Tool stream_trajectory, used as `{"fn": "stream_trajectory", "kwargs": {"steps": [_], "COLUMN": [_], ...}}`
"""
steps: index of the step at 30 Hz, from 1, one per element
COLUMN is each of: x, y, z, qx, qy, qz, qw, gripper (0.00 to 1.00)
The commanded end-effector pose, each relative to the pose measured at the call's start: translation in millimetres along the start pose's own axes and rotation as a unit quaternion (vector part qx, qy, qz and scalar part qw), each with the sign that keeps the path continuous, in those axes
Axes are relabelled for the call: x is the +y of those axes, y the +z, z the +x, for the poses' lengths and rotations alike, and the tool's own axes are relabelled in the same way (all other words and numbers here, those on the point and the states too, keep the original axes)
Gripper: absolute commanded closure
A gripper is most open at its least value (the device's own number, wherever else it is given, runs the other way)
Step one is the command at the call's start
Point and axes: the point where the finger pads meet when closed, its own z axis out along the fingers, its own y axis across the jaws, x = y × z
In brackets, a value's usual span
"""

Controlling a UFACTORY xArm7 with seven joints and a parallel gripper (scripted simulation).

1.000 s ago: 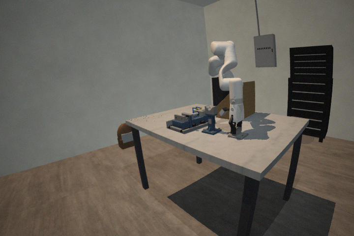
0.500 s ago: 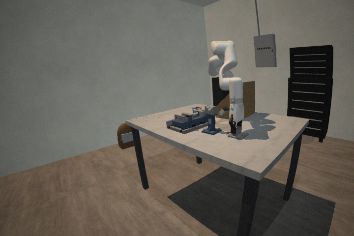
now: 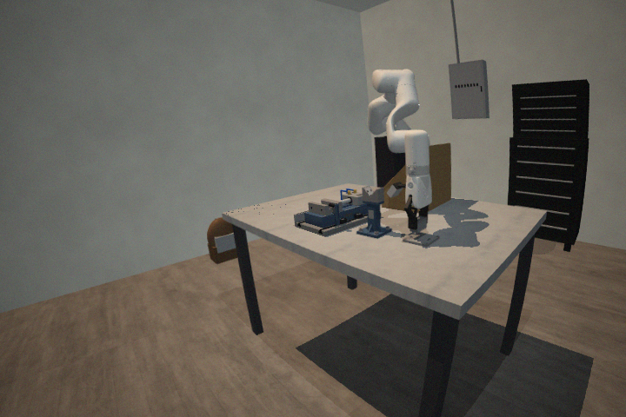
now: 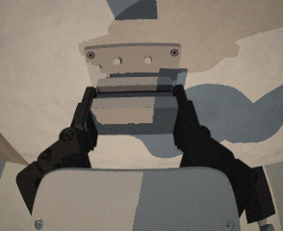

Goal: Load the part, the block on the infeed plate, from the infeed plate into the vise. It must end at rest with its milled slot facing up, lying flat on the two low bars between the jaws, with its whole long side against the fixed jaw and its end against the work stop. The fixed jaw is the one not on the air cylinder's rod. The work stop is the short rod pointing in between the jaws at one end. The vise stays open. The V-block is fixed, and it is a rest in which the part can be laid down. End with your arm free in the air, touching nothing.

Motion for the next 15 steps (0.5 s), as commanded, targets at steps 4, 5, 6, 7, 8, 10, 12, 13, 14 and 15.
{"fn": "stream_trajectory", "kwargs": {"steps": [4, 5, 6, 7, 8, 10, 12, 13, 14, 15], "x": [-1, -1, -1, -1, -1, -1, -1, -1, -1, -1], "y": [-22.9, -26.6, -30.5, -34.5, -34.5, -38.6, -47.1, -51.6, -56.2, -60.8], "z": [-1, -1, -1, -1, -1, -1, -1, -1, -1, -1], "qx": [-0.002, -0.002, -0.002, -0.002, -0.002, -0.002, -0.002, -0.002, -0.002, -0.002], "qy": [0.0, 0.0, 0.0, 0.0, 0.0, 0.0, 0.0, 0.0, 0.0, 0.0], "qz": [0.002, 0.002, 0.002, 0.002, 0.002, 0.002, 0.002, 0.002, 0.002, 0.002], "qw": [1.0, 1.0, 1.0, 1.0, 1.0, 1.0, 1.0, 1.0, 1.0, 1.0], "gripper": [1.0, 1.0, 1.0, 1.0, 1.0, 1.0, 1.0, 1.0, 1.0, 1.0]}}
